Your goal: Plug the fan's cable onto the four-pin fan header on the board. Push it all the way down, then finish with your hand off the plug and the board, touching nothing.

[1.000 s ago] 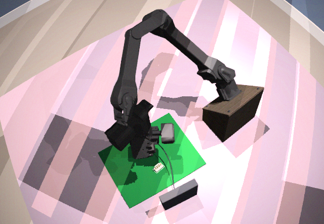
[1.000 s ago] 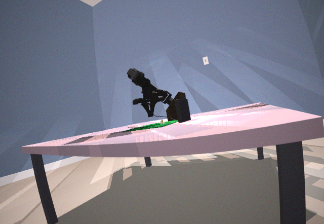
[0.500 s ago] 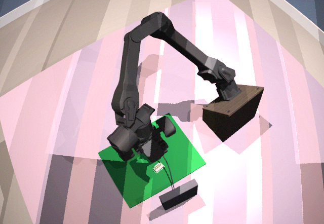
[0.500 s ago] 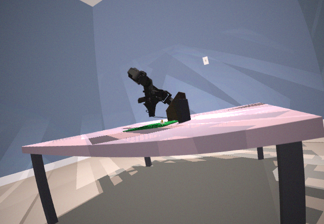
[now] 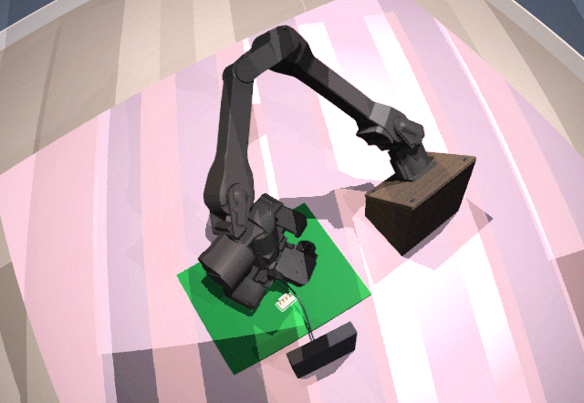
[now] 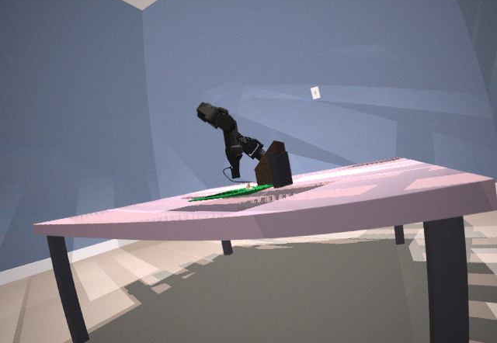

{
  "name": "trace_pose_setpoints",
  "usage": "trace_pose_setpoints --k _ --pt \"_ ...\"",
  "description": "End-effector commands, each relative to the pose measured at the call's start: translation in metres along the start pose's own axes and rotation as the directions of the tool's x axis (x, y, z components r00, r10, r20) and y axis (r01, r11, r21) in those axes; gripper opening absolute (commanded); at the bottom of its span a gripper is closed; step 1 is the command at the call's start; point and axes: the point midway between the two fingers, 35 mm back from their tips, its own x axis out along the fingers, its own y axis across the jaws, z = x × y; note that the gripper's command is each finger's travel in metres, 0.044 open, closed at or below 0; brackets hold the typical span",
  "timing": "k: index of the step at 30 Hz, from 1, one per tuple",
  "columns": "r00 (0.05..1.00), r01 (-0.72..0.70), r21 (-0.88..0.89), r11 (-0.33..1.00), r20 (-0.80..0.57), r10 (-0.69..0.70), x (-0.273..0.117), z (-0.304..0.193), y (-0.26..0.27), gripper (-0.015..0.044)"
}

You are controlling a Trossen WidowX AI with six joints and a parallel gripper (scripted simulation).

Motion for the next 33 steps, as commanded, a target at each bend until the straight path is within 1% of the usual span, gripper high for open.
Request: trace_pose_setpoints --k 1,8,15,25,30,33 --pt "1.0 -0.005 -0.13 0.992 0.005 0.006 0.001 0.006 -0.002 0.0" --pt "1.0 -0.004 -0.365 0.931 0.004 0.006 0.002 0.011 -0.006 0.0" --pt "1.0 -0.003 -0.579 0.815 0.004 0.006 0.002 0.018 -0.009 0.0" --pt "1.0 -0.001 -0.822 0.569 0.003 0.006 0.002 0.026 -0.014 0.0" --pt "1.0 0.0 -0.908 0.419 0.003 0.007 0.002 0.031 -0.017 0.0" --pt "1.0 0.0 -0.935 0.354 0.003 0.007 0.003 0.033 -0.018 0.0"
